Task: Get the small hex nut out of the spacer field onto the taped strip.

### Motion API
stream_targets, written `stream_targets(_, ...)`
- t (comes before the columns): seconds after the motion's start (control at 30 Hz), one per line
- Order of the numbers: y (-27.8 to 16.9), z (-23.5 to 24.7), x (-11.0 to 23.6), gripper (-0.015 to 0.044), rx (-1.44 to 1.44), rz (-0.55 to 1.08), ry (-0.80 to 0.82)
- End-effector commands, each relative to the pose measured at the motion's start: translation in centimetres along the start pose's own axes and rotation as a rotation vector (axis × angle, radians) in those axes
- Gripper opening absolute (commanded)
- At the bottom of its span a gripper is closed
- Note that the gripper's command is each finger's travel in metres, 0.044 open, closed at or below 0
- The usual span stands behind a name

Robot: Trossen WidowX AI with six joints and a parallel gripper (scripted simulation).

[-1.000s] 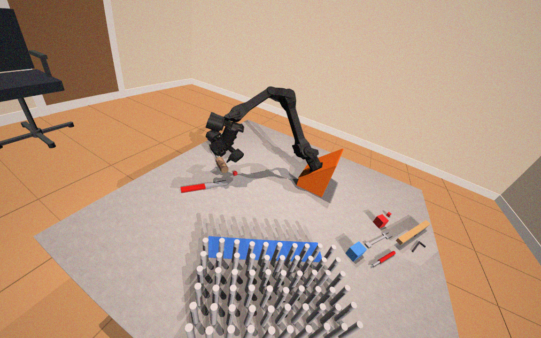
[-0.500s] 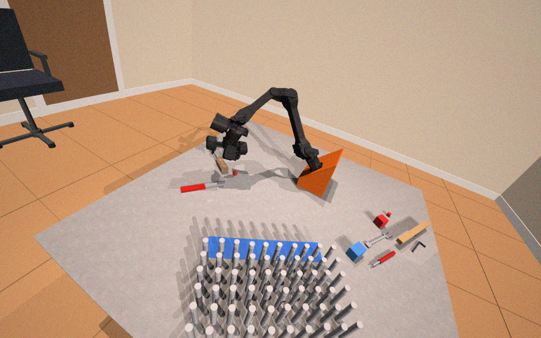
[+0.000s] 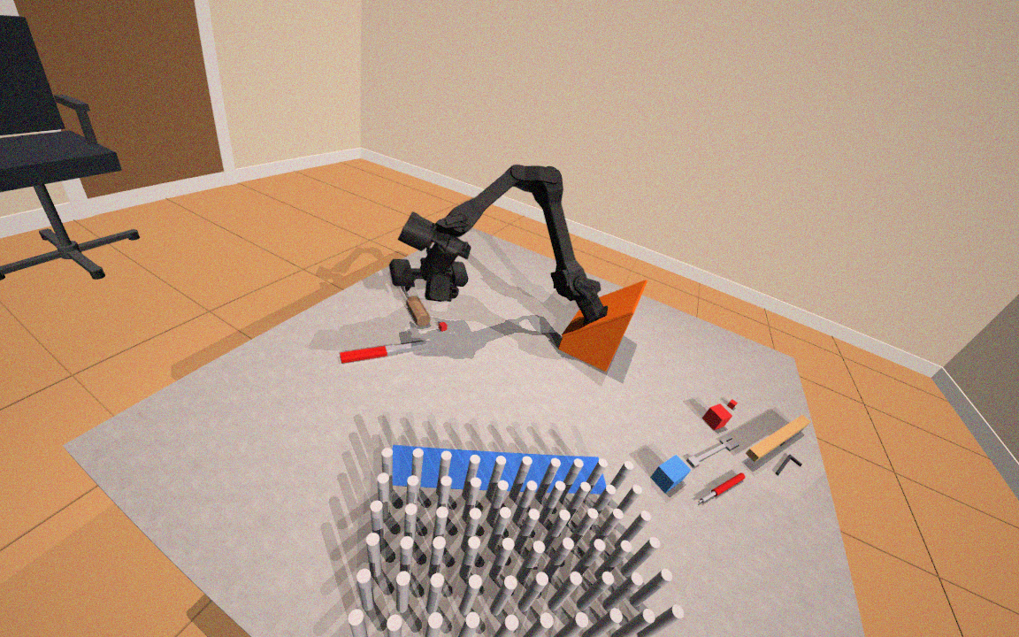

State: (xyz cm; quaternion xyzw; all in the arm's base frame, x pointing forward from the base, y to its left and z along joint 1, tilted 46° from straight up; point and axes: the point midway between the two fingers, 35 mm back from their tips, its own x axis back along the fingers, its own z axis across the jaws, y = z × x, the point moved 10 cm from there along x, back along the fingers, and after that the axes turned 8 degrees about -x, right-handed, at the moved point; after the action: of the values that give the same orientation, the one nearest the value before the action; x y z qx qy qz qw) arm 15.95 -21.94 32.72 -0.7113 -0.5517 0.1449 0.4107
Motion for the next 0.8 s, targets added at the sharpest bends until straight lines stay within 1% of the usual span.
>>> stream_targets(0.0,0.0,0.0,0.0,0.0280,0.005,0.004,0.000)
stream_targets(0.27,0.0,0.0,-0.1,0.0280,0.005,0.004,0.000)
stream_targets(0.77,1.3,0.3,-2.1,0.0280,0.004,0.003,0.002)
